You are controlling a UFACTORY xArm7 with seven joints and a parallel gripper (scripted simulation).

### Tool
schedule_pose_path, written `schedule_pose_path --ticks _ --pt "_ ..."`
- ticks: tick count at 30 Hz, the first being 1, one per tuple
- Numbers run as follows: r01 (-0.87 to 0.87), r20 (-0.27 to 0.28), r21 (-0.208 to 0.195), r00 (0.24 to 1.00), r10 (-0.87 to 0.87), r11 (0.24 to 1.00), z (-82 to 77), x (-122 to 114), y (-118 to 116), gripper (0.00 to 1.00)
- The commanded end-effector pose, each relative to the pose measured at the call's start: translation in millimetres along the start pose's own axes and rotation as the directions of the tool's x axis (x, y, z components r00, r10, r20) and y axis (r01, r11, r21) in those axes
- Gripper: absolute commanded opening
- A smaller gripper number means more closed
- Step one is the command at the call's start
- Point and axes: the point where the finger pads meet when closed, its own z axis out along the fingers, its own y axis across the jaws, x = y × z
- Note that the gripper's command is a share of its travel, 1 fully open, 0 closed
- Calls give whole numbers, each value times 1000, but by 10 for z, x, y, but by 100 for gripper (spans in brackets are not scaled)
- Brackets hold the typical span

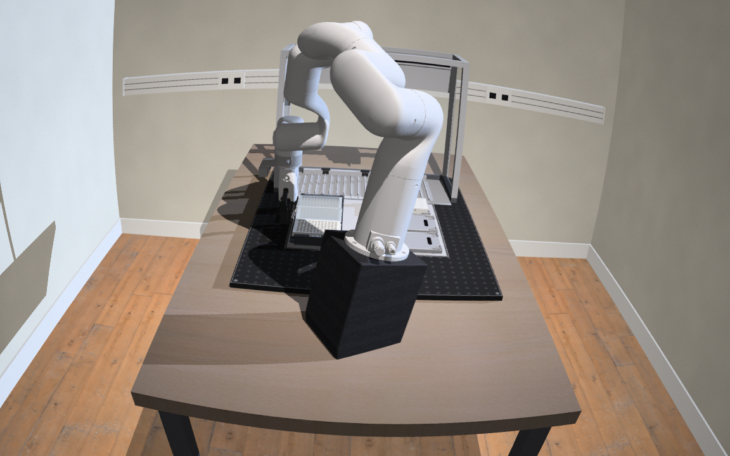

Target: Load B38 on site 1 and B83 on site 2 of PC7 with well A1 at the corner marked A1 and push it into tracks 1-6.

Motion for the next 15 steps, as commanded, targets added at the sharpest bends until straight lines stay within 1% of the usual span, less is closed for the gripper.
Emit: schedule_pose_path --ticks 1,15 --pt "0 -2 -4 1000 0 1000 -17 44 16 100" --pt "0 -2 -4 1000 0 1000 -17 124 16 100"
